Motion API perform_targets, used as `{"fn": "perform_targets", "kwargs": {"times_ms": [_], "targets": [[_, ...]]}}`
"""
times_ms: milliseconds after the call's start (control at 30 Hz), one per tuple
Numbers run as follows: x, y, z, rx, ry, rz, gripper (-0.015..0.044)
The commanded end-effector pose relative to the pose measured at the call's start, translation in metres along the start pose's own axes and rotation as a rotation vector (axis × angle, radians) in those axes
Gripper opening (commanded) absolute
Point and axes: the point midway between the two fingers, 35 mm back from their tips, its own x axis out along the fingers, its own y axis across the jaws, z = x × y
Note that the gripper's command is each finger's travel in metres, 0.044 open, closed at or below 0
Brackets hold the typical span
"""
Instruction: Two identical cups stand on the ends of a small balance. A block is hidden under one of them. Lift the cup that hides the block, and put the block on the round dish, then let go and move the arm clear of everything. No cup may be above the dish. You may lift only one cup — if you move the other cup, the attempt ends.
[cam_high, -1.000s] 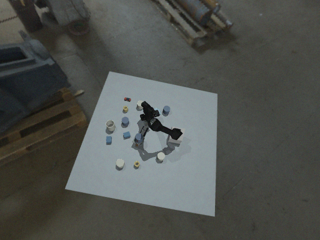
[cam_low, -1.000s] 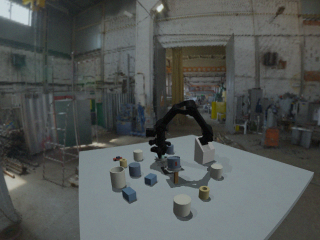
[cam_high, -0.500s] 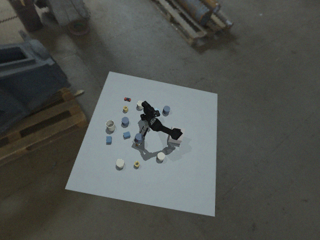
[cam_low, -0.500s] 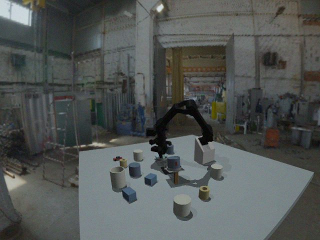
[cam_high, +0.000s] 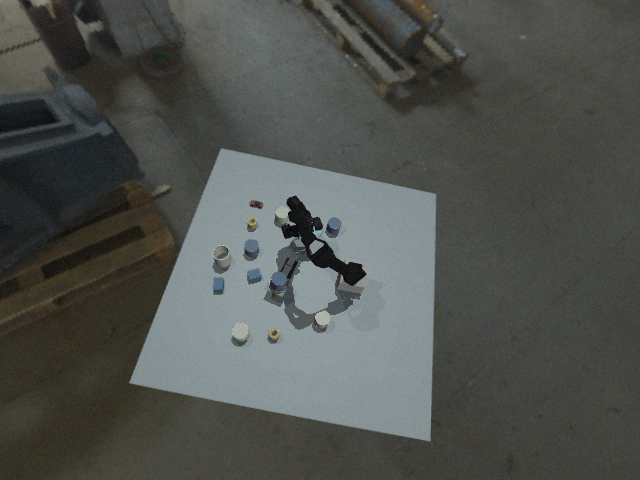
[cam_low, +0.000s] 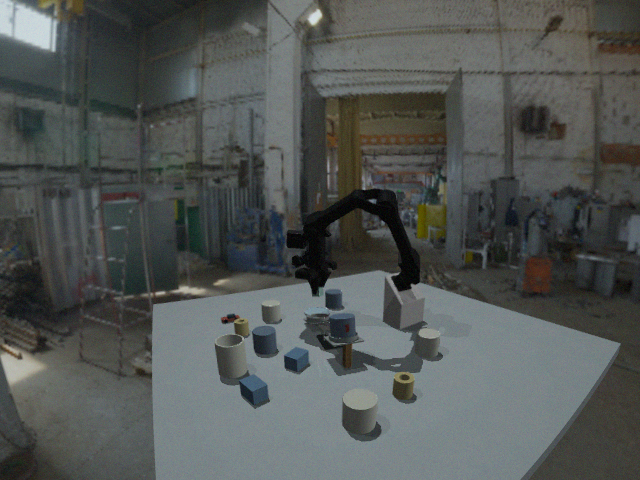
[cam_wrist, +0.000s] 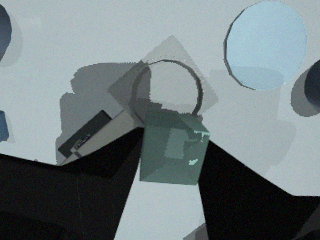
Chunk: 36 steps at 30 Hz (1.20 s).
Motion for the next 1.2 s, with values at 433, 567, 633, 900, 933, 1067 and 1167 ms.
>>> {"fn": "perform_targets", "kwargs": {"times_ms": [433, 567, 633, 900, 933, 1067, 1167], "targets": [[0.046, -0.101, 0.067, -0.006, -0.005, -0.010, 0.0000], [0.049, -0.106, 0.069, -0.006, -0.005, -0.010, 0.0000], [0.049, -0.106, 0.069, -0.006, -0.005, -0.010, 0.0000], [0.086, -0.105, 0.069, -0.007, -0.004, -0.008, 0.0000], [0.090, -0.106, 0.069, -0.007, -0.004, -0.008, 0.0000], [0.091, -0.106, 0.069, -0.007, -0.004, -0.008, 0.0000], [0.092, -0.106, 0.069, -0.007, -0.004, -0.008, 0.0000]]}}
